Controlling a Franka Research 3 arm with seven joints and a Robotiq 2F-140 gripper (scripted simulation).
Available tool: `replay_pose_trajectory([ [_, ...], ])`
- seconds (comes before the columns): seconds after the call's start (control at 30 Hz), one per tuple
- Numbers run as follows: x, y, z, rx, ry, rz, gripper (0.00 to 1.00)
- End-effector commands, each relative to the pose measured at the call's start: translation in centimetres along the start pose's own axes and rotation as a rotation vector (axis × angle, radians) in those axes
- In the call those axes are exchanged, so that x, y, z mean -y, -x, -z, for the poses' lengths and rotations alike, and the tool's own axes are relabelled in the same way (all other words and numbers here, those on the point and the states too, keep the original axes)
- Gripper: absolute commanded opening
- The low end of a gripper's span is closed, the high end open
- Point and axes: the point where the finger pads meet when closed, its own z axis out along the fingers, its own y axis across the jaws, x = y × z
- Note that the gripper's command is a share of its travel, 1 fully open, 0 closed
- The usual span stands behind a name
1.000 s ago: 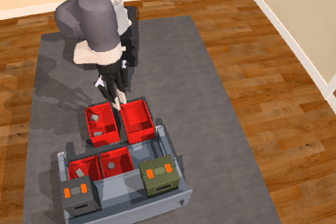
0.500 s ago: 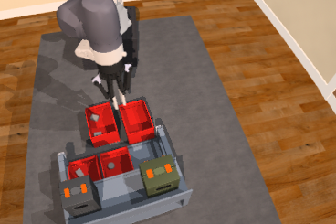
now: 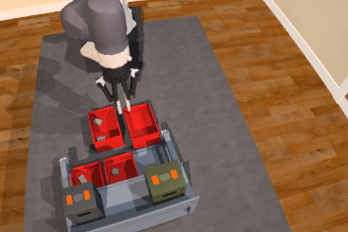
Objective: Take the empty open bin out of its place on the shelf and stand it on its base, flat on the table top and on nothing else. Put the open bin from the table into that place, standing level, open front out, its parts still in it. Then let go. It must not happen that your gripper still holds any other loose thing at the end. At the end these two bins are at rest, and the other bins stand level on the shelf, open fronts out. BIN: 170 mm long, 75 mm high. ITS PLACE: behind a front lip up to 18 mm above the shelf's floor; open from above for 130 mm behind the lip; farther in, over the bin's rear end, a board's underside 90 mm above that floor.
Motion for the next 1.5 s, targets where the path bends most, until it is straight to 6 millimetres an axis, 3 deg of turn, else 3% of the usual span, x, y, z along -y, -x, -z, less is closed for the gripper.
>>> replay_pose_trajectory([
  [0.0,-0.2,0.1,-0.2,0.005,-0.001,-0.046,0.15],
  [1.1,-0.2,0.1,-5.6,0.005,-0.001,-0.046,0.15],
  [1.47,-0.2,0.1,-6.4,0.005,-0.001,-0.046,0.15],
])
